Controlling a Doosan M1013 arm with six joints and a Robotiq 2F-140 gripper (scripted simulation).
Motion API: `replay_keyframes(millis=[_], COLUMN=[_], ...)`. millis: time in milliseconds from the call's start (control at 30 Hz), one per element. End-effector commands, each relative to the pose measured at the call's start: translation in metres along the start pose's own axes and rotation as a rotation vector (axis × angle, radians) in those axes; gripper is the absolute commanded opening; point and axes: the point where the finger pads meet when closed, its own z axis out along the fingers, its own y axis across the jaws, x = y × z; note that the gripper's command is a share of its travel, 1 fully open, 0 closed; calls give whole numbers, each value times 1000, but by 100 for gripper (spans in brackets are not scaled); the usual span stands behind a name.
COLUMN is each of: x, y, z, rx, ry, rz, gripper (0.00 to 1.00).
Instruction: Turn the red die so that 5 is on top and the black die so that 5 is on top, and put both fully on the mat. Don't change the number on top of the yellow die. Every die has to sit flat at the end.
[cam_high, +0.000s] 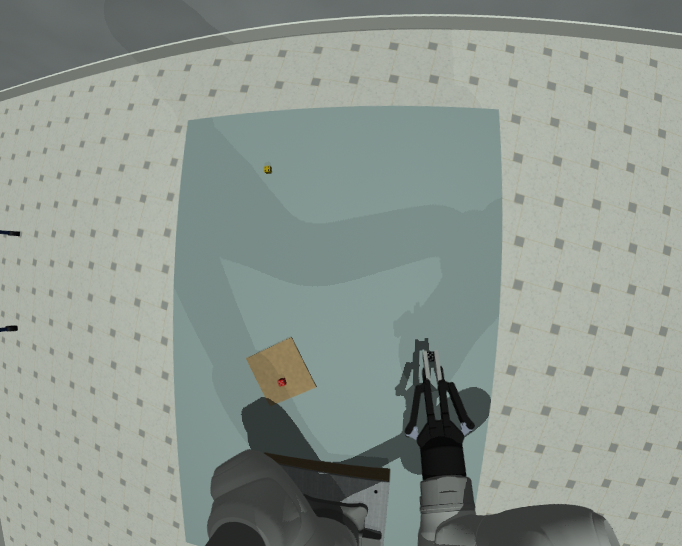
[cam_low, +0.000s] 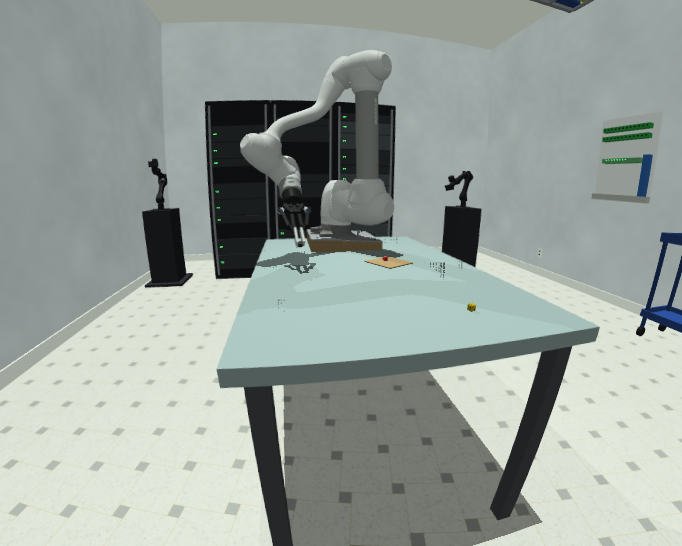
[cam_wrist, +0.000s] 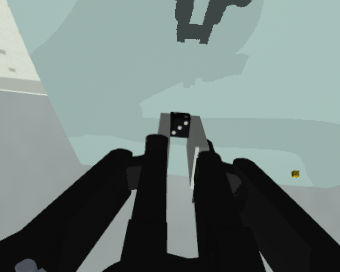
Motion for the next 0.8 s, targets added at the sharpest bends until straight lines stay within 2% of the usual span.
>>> replay_keyframes(millis=[0,100,200,567,767], x=[4,7,7,10,20], y=[4,5,4,4,4], z=[1,1,-1,1,10], rx=[-5,-9,-4,-3,-3], ry=[-123,-197,-231,-237,-236], rz=[-13,-13,-13,-13,-13], gripper=[16,16,16,16,16])
